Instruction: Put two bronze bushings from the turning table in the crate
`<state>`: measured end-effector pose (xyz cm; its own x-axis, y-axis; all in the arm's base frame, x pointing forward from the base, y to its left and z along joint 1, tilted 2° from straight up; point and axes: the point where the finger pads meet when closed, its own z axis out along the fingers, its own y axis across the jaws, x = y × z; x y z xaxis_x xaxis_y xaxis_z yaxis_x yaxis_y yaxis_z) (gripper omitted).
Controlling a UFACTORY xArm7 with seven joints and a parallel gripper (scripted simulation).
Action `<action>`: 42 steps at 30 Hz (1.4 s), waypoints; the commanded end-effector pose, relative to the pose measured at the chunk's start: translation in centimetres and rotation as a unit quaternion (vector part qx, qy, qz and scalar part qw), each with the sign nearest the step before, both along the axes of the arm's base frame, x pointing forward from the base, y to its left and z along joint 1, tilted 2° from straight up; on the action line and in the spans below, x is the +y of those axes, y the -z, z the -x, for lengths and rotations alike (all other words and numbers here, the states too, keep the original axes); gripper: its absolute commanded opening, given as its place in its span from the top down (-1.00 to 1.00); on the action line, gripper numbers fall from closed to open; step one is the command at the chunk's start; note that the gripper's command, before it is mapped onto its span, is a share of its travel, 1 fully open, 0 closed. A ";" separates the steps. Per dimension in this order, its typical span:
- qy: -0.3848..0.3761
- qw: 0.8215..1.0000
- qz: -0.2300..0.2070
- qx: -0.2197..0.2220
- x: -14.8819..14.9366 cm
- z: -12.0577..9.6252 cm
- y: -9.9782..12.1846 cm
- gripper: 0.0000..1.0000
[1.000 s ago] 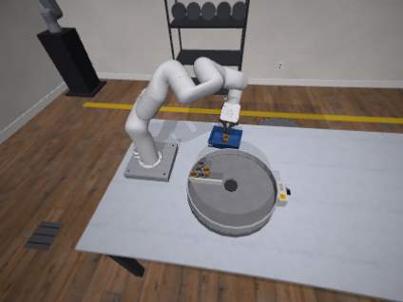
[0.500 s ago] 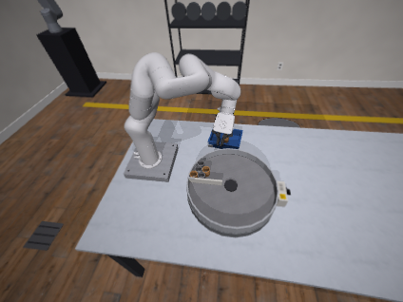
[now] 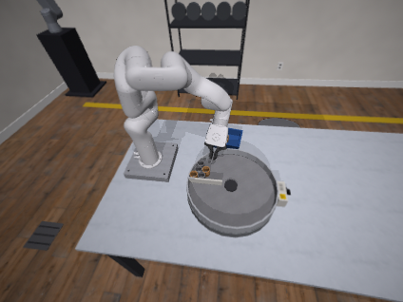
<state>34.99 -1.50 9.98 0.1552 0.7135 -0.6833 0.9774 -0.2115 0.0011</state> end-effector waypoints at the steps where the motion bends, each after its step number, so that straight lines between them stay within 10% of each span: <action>1: -0.006 1.000 -0.008 -0.007 -4.0 0.9 -0.4 0.80; 42: -0.006 1.000 -0.009 -0.007 -5.3 1.4 -0.4 0.80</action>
